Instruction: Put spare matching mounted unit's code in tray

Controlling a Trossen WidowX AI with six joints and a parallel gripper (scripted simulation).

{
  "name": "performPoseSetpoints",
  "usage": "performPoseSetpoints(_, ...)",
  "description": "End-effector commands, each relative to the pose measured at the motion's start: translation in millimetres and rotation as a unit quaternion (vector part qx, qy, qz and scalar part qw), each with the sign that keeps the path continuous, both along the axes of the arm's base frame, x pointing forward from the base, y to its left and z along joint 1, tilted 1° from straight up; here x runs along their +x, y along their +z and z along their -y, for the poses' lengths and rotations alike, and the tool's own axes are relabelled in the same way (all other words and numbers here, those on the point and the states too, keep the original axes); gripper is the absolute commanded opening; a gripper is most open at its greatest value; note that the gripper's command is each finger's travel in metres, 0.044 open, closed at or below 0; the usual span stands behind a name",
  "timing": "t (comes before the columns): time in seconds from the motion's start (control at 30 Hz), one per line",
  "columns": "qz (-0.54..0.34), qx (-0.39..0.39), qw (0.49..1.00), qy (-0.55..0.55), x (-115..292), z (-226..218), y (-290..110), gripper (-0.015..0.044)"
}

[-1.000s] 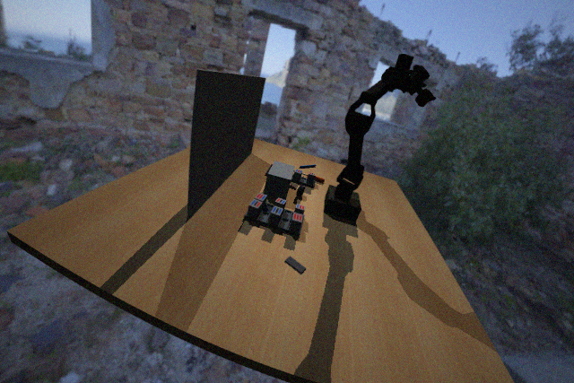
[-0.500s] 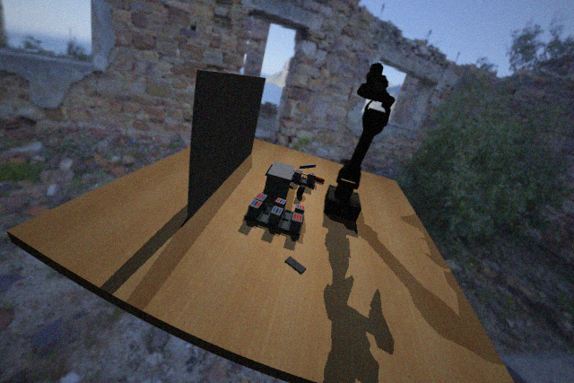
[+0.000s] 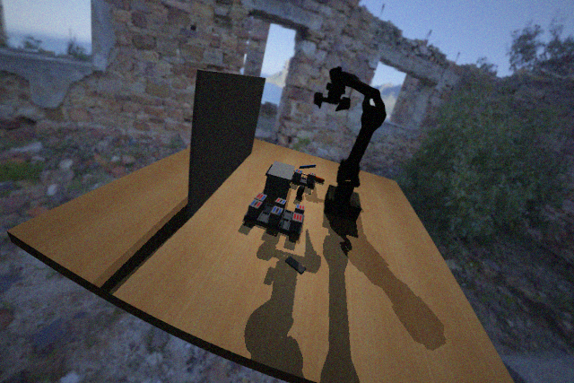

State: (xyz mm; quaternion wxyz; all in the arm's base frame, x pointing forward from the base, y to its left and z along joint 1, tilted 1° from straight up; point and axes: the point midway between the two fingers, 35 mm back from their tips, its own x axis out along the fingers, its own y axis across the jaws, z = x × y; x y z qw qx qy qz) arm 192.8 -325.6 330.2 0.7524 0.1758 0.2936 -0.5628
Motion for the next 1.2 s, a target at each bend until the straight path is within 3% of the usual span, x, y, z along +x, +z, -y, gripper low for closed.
performPoseSetpoints(0.0,-0.031,0.029,0.995,0.091,47,-27,-16,0.0440)
performPoseSetpoints(0.17,-0.078,0.077,0.972,0.210,100,-75,-45,0.0440)
performPoseSetpoints(0.43,-0.169,0.155,0.890,0.394,160,-178,-93,0.0440)
performPoseSetpoints(0.77,-0.320,0.236,0.711,0.580,176,-336,-149,0.0440)
performPoseSetpoints(0.97,-0.329,0.240,0.698,0.589,175,-346,-154,0.0440)
performPoseSetpoints(1.17,-0.329,0.240,0.698,0.589,177,-347,-209,0.0440)
